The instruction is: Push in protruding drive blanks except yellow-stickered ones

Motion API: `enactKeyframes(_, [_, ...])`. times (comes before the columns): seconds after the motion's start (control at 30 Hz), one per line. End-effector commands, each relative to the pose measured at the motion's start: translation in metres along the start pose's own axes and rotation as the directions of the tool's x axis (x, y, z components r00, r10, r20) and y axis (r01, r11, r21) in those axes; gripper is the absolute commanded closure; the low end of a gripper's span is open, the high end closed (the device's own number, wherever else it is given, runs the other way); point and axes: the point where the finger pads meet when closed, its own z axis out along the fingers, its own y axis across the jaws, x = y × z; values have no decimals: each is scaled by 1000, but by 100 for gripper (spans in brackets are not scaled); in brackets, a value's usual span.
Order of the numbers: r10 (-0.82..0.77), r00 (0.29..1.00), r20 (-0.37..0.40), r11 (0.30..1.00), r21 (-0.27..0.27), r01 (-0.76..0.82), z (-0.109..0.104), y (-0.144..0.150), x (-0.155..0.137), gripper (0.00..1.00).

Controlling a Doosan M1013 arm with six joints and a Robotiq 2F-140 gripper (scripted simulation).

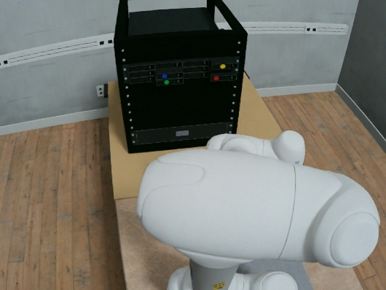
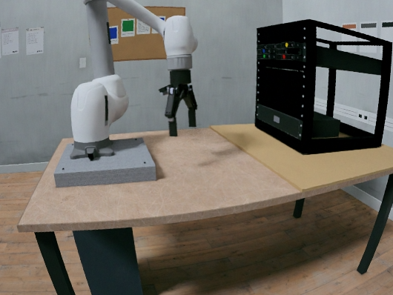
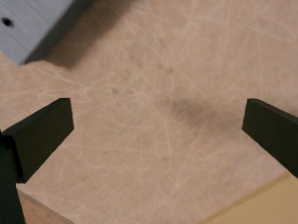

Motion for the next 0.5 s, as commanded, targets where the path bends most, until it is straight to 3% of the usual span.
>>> enactKeyframes(0.0, [54, 994, 97, 997, -60, -48, 2, 32, -21, 0])
enactKeyframes(0.37, [231, 930, 285, 945, -294, -144, -25, 121, -77, 0])
enactKeyframes(0.43, [231, 930, 285, 945, -294, -144, -25, 121, -77, 0])
enactKeyframes(0.47, [252, 921, 298, 934, -323, -151, -30, 130, -82, 0])
